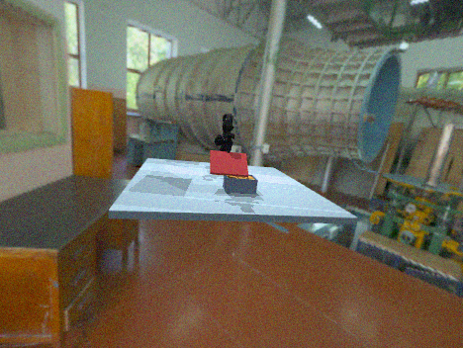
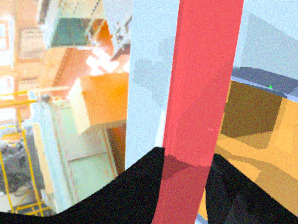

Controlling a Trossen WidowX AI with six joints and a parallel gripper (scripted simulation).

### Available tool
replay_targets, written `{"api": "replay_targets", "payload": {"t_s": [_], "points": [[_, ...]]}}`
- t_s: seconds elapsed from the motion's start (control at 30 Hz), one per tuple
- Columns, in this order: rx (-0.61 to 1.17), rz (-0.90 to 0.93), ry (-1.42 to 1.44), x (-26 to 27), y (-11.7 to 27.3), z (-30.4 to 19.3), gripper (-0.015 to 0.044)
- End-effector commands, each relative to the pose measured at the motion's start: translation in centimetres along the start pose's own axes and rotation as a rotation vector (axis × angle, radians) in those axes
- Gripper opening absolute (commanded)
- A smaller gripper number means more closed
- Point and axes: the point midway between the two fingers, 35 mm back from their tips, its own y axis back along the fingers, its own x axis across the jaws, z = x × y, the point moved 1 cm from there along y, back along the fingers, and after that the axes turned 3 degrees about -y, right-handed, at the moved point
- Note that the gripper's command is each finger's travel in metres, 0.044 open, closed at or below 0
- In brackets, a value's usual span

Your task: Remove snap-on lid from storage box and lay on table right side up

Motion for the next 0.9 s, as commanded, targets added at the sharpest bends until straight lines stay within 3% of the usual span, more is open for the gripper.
{"api": "replay_targets", "payload": {"t_s": [0.0, 0.87], "points": [[0.001, 0.004, 0.005, 0.1, 0.1, 0.7, 0.0], [-0.003, 0.003, 0.01, 0.0, 0.5, 5.9, 0.0]]}}
